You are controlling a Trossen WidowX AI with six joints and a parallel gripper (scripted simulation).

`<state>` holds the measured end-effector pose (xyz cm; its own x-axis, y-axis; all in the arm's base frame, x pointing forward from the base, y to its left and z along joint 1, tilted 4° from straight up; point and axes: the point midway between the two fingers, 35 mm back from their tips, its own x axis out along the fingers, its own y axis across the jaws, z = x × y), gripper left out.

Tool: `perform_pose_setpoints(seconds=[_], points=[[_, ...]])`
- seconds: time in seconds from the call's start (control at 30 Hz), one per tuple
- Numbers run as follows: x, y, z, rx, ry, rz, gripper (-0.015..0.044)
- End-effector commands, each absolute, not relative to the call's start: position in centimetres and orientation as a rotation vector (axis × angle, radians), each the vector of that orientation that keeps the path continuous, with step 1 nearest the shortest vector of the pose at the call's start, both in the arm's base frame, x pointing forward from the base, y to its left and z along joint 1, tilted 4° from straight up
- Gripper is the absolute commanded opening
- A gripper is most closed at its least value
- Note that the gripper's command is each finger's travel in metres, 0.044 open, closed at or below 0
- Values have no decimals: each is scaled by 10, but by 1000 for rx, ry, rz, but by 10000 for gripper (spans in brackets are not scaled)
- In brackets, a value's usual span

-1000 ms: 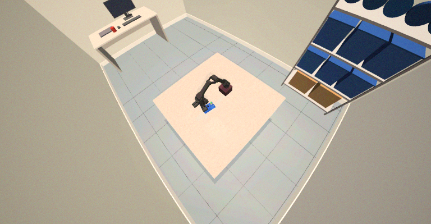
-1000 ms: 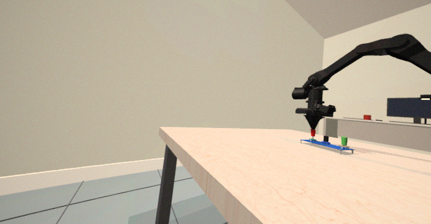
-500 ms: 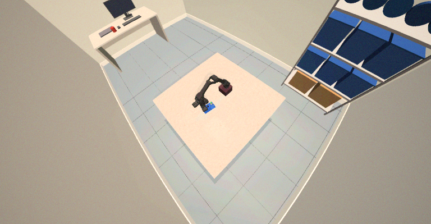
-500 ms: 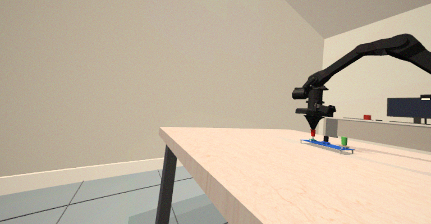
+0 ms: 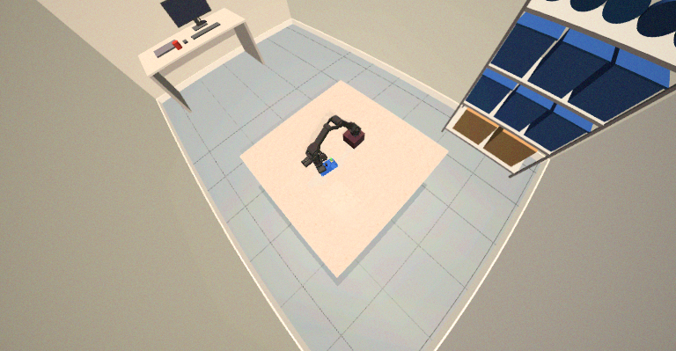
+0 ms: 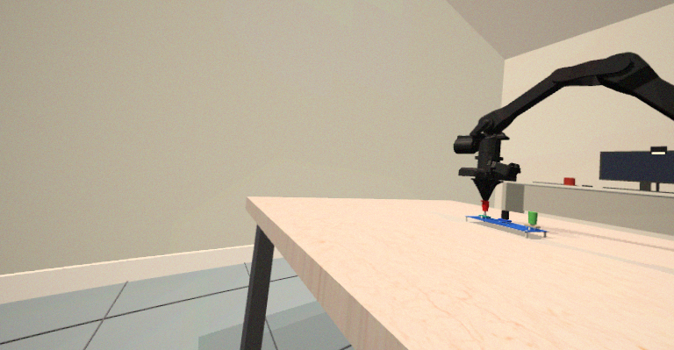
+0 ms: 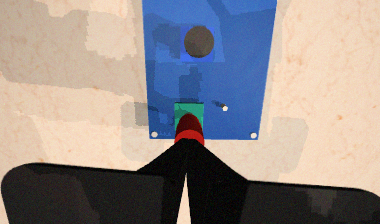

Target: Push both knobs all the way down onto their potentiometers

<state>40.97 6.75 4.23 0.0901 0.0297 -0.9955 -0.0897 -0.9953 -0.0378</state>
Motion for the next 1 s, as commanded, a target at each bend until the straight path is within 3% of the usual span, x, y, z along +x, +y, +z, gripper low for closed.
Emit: perform_pose_setpoints(seconds=[0.0, 0.97], points=[[410, 69, 37, -2247, 54, 2065, 0], [410, 69, 32, -2247, 54, 2065, 0]])
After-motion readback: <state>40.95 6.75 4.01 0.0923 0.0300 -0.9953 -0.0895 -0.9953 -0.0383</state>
